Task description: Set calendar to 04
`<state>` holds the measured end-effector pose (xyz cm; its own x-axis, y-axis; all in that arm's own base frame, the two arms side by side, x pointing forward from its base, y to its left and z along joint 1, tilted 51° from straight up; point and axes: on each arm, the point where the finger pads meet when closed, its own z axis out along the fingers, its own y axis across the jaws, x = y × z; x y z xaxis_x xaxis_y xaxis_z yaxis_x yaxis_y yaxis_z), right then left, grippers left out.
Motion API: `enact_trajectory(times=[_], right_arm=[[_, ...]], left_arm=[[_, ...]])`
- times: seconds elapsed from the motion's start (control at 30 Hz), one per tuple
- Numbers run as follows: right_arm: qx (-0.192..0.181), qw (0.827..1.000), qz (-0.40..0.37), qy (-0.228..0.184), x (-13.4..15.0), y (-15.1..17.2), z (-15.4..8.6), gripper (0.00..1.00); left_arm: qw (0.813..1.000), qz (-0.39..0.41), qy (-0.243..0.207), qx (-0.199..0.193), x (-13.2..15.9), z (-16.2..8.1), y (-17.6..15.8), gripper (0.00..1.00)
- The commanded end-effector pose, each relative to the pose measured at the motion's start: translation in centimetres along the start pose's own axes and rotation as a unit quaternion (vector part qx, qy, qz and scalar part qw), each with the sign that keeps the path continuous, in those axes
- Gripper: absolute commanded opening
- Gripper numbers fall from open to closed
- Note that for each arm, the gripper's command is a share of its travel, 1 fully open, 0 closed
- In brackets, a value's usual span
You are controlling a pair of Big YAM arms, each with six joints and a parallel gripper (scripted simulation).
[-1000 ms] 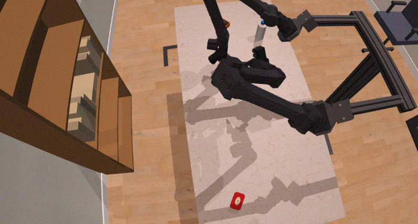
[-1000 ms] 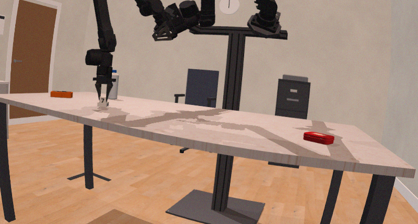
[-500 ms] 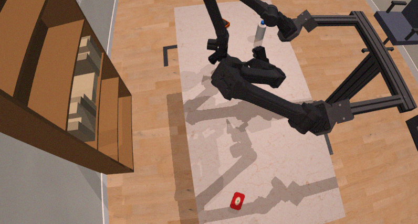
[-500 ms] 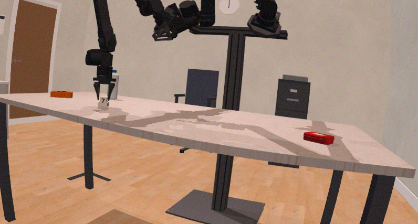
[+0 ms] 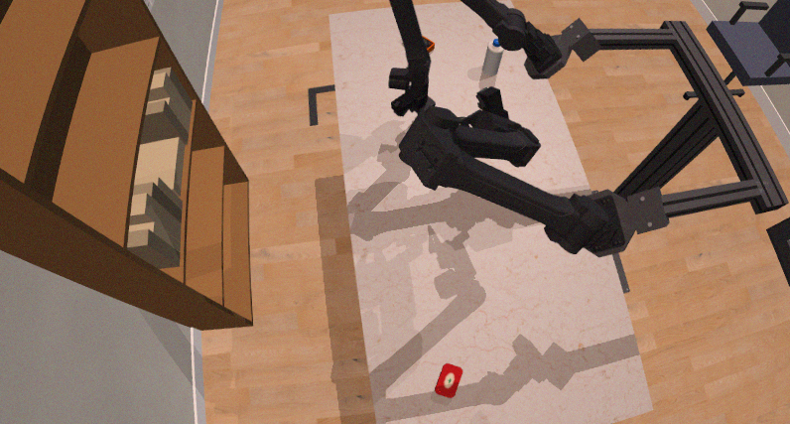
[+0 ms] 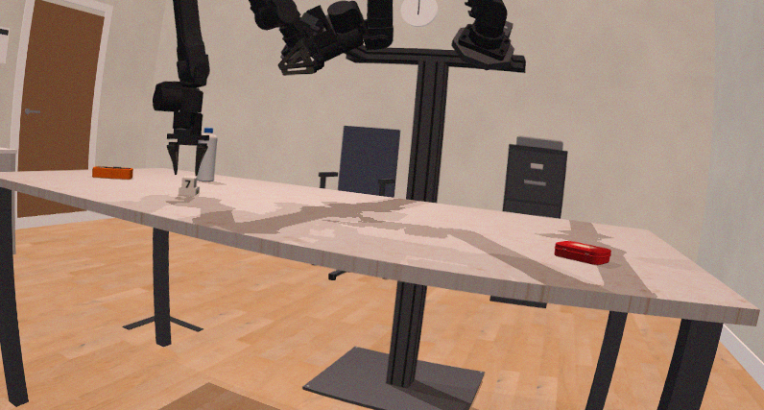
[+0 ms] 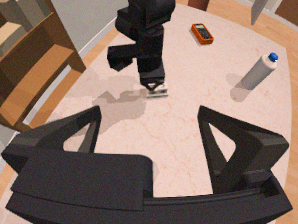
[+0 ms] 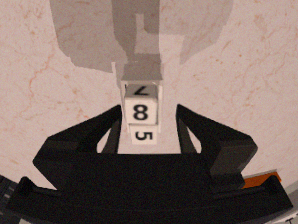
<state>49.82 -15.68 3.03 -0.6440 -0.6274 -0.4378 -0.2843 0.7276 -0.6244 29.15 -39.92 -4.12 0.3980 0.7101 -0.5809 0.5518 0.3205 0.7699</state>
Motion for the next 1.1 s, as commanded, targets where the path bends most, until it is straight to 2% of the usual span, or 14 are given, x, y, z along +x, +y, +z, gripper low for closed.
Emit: enact_trajectory(times=[0.0, 0.03, 0.17, 0.33, 0.4, 0.47, 0.5, 0.67, 0.73, 0.77, 0.8, 0.9, 0.97, 1.07], right_arm=[[-0.008, 1.000, -0.009, 0.003, 0.4, 0.9, -1.2, 0.55], [-0.004, 1.000, -0.004, -0.001, 0.0, 1.2, -1.3, 0.64], [-0.008, 1.000, 0.000, 0.002, 0.3, 2.5, -3.1, 0.64], [-0.006, 1.000, 0.004, 0.006, 0.9, 2.4, -6.8, 0.64], [-0.006, 1.000, 0.004, 0.006, 0.9, 2.4, -6.8, 0.64], [0.007, 1.000, 0.003, 0.000, 0.3, 0.8, -6.9, 0.64], [0.000, 1.000, 0.001, 0.007, 0.9, 1.4, -6.0, 0.64], [-0.001, 1.000, -0.005, 0.002, 0.4, 1.6, -5.7, 0.64], [0.008, 1.000, -0.006, 0.000, 1.0, 1.1, -5.7, 0.87], [0.010, 1.000, -0.006, -0.004, 1.1, 1.0, -5.7, 0.98], [0.014, 1.000, -0.005, -0.012, 1.2, 0.9, -5.7, 1.00], [0.024, 0.998, 0.005, -0.054, 1.6, 0.6, -5.5, 1.00], [0.024, 0.998, 0.005, -0.054, 1.6, 0.6, -5.5, 1.00], [0.028, 0.991, 0.035, -0.127, 2.2, 0.5, -5.2, 1.00]], left_arm=[[1.000, -0.003, 0.000, -0.003, 0.0, 0.0, 0.3, 1.00], [1.000, -0.003, 0.000, -0.003, 0.0, 0.0, 0.3, 1.00], [1.000, -0.003, 0.000, -0.003, 0.0, 0.0, 0.3, 1.00], [1.000, -0.003, 0.000, -0.003, 0.0, 0.0, 0.3, 1.00], [1.000, -0.003, 0.000, -0.003, 0.0, 0.0, 0.3, 1.00], [1.000, -0.003, 0.000, -0.003, 0.0, 0.0, 0.3, 1.00], [1.000, -0.003, 0.000, -0.003, 0.0, 0.0, 0.3, 1.00], [1.000, -0.003, 0.000, -0.003, 0.0, 0.0, 0.3, 1.00], [1.000, -0.003, 0.000, -0.003, 0.0, 0.0, 0.3, 1.00], [1.000, -0.003, 0.000, -0.003, 0.0, 0.0, 0.3, 1.00], [1.000, -0.003, 0.000, -0.003, 0.0, 0.0, 0.3, 1.00], [1.000, -0.003, 0.000, -0.003, 0.0, 0.0, 0.3, 1.00], [1.000, -0.003, 0.000, -0.003, 0.0, 0.0, 0.3, 1.00], [1.000, -0.003, 0.000, -0.003, 0.0, 0.0, 0.3, 1.00]])
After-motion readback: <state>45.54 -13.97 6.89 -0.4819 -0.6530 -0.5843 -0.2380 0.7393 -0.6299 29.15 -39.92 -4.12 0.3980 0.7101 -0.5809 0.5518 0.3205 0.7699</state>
